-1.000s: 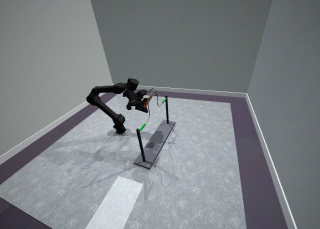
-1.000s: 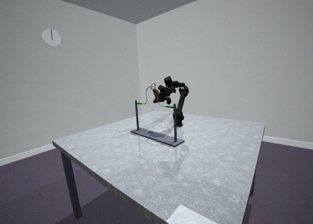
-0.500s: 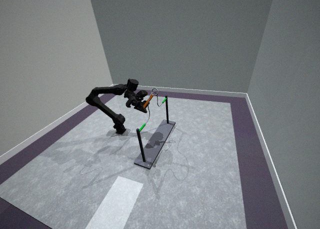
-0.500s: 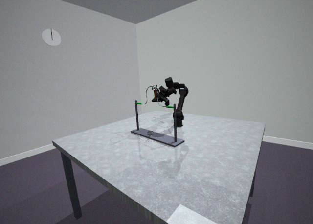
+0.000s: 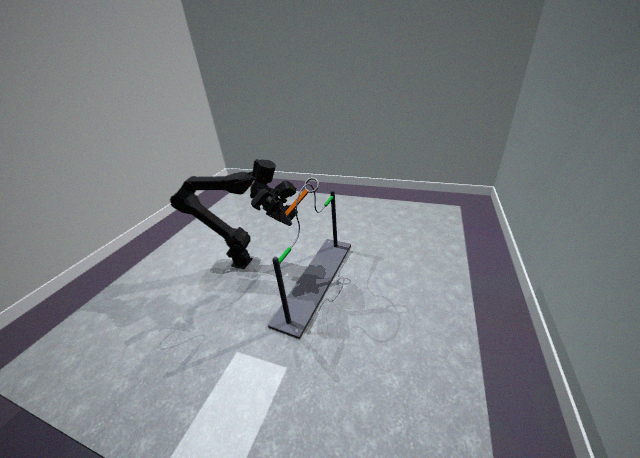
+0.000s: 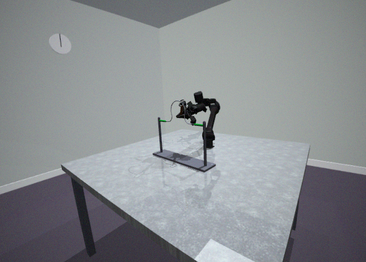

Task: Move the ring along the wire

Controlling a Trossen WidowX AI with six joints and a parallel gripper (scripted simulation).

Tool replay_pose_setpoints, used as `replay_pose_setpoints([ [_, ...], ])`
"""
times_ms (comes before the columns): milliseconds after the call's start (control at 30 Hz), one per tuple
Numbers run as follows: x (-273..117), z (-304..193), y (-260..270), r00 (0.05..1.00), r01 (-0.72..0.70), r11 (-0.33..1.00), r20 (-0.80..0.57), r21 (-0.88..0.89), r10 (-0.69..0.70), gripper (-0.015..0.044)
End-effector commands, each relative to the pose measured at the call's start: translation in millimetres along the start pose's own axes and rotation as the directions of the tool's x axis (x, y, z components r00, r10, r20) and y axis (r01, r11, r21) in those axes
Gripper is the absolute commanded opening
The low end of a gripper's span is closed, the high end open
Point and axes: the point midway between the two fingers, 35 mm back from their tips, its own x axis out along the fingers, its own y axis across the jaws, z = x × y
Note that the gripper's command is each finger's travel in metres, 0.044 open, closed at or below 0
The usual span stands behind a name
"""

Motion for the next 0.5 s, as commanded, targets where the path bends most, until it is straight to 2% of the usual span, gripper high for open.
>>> replay_pose_setpoints([
  [0,0,-2,-2,1.000,0.028,0.999,0.004,-0.040,-0.028,-0.0150],
  [467,0,0,-13,0.989,0.149,0.963,0.046,-0.223,-0.142,-0.0150],
])
